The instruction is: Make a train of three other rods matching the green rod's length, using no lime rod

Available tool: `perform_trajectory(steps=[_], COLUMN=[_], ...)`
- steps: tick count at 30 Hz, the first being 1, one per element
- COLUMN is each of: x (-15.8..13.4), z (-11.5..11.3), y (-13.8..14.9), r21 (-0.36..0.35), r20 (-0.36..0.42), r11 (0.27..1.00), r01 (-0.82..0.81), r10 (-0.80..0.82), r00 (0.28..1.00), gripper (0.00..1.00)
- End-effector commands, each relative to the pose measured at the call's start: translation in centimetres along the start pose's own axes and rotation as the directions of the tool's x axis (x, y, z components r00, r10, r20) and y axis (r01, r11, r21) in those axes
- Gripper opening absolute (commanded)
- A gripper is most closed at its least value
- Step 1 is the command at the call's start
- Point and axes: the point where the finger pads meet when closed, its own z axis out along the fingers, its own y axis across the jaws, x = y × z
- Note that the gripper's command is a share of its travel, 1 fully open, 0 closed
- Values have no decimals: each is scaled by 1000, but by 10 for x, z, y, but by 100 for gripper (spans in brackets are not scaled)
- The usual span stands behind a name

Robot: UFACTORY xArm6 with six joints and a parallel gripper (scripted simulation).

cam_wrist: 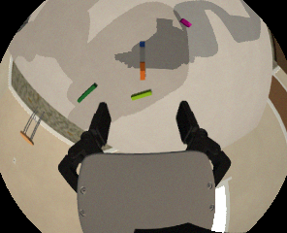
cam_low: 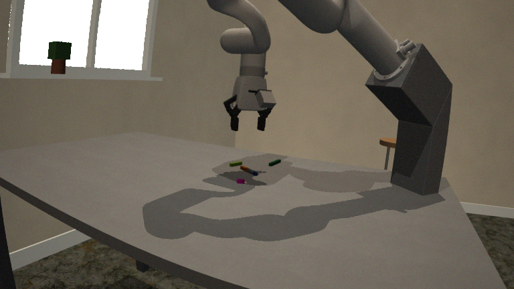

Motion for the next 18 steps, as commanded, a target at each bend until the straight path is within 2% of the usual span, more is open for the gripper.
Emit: perform_trajectory(steps=[1, 11, 18], x=[0, 0, 0], z=[-18, -59, -66], y=[1, 1, 0], r21=[0, 0, 0], r20=[1, 1, 1], r11=[1000, 1000, 1000], r01=[0, 0, 0], r10=[0, 0, 0], r00=[1000, 1000, 1000], gripper=[100, 100, 100])
